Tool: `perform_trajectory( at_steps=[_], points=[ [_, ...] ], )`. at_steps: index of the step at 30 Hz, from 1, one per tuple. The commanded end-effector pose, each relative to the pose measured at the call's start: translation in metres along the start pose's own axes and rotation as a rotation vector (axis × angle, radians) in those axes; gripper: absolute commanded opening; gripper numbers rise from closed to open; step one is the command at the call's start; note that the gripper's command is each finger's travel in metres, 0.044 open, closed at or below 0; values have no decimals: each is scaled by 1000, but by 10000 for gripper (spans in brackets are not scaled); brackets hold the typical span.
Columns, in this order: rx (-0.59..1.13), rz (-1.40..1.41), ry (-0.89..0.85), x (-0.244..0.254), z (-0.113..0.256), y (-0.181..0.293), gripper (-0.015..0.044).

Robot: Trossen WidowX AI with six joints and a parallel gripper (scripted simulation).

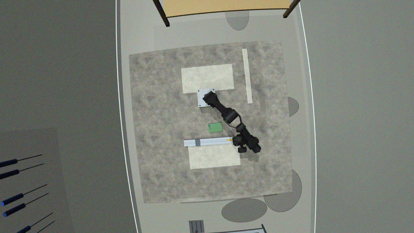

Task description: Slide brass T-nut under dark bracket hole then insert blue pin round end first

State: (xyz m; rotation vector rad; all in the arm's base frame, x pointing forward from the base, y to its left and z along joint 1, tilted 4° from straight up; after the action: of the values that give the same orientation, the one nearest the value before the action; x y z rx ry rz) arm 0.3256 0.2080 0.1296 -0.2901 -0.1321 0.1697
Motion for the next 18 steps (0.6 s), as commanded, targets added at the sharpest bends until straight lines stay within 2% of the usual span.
perform_trajectory(
  at_steps=[1,18],
  points=[
    [7,4,1,3,1,0,-150],
    [10,14,30,8,1,0,-150]
  ],
)
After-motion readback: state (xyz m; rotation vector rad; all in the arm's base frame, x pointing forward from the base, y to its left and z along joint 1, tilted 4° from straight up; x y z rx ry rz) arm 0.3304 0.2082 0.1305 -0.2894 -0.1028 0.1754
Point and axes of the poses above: the point midway between the two fingers, 35 mm back from their tips, its own z axis back along the fingers, its own x axis across the jaws, y = z × x, the point moved 10 cm from there along z, back along the fingers, and after that the axes turned 15 degrees about z, right-handed, at the moved point
